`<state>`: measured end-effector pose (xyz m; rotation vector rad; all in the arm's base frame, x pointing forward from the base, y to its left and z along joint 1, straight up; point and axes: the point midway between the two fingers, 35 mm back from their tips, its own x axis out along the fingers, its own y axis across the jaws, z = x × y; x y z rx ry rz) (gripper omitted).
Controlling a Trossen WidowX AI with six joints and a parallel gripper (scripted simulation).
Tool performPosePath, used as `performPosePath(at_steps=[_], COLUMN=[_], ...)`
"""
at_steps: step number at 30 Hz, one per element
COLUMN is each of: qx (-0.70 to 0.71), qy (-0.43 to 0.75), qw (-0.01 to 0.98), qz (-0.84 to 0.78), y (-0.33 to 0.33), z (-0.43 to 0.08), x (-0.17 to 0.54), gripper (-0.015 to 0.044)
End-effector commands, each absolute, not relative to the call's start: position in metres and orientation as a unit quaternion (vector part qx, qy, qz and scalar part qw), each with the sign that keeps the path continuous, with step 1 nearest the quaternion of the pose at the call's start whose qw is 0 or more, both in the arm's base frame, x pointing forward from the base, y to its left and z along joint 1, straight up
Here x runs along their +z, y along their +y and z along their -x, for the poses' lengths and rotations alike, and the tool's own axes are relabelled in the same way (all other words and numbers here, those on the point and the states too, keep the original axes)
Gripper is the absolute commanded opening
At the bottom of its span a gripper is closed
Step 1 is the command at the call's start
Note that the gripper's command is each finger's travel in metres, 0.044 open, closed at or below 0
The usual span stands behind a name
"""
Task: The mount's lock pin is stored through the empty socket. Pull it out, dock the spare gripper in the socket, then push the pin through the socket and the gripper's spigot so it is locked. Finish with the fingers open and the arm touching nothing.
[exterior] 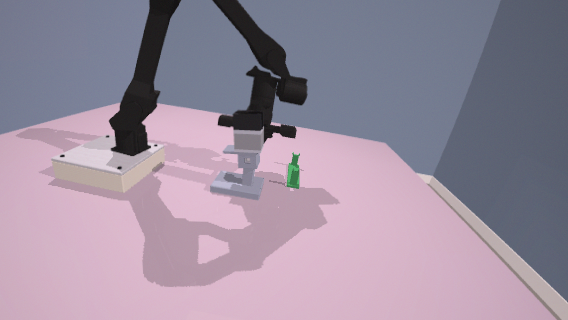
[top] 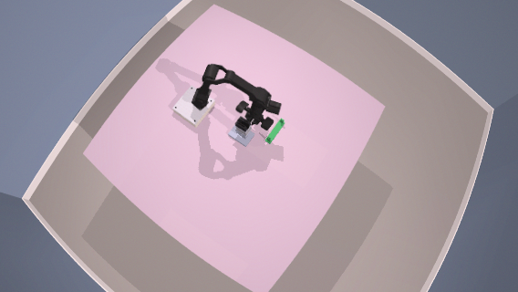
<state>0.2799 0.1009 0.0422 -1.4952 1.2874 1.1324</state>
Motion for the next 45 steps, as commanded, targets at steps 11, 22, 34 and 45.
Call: performPosePath(at_steps=[11, 22, 34, 45], qx=[0.452, 0.452, 0.453, 0.453], qy=[0.513, 0.513, 0.514, 0.514], qw=[0.417, 0.417, 0.419, 0.419], qz=[0.599, 0.599, 0.596, 0.596], y=[0.092, 0.086, 0.085, 0.087], z=[-0.281, -0.282, -0.282, -0.281], x=[0.042, 0.042, 0.042, 0.045], gripper=[0.0000, 0.0000, 0.0105, 0.0200])
